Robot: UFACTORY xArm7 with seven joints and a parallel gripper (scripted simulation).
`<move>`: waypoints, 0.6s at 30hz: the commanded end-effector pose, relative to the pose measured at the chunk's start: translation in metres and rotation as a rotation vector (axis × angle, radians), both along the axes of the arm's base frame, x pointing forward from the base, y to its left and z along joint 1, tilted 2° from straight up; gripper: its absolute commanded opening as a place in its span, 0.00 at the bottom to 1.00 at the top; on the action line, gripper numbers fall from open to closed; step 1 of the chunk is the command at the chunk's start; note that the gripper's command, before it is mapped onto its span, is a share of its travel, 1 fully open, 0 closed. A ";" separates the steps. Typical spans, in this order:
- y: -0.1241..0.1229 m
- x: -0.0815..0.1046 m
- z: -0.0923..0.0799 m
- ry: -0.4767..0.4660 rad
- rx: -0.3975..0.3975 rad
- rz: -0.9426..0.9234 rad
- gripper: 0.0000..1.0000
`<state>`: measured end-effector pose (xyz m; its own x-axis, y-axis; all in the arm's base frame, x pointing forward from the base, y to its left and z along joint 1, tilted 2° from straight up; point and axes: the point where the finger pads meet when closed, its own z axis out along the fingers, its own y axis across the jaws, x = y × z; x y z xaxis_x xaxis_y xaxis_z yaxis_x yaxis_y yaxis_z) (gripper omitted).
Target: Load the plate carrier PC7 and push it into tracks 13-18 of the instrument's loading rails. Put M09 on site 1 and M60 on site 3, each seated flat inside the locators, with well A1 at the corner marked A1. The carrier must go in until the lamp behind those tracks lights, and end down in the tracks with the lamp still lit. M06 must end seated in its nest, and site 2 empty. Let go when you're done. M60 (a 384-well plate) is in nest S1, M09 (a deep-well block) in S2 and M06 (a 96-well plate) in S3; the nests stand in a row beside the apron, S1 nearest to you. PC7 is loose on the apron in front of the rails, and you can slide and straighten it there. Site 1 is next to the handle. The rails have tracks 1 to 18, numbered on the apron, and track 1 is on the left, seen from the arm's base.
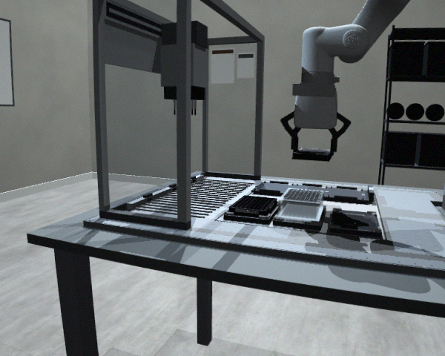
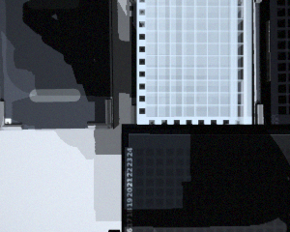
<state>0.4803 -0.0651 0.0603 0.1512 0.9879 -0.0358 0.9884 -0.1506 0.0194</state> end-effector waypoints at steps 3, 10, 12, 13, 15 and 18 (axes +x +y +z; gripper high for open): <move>-0.033 0.024 0.002 -0.001 0.002 0.001 0.00; -0.054 0.037 0.003 -0.001 0.002 0.001 0.00; -0.062 0.043 0.003 -0.001 0.002 0.001 0.00; -0.067 0.045 0.004 -0.001 0.002 0.001 0.00; -0.075 0.051 0.004 -0.001 0.002 0.001 0.00; -0.088 0.059 0.005 -0.001 0.002 0.001 0.00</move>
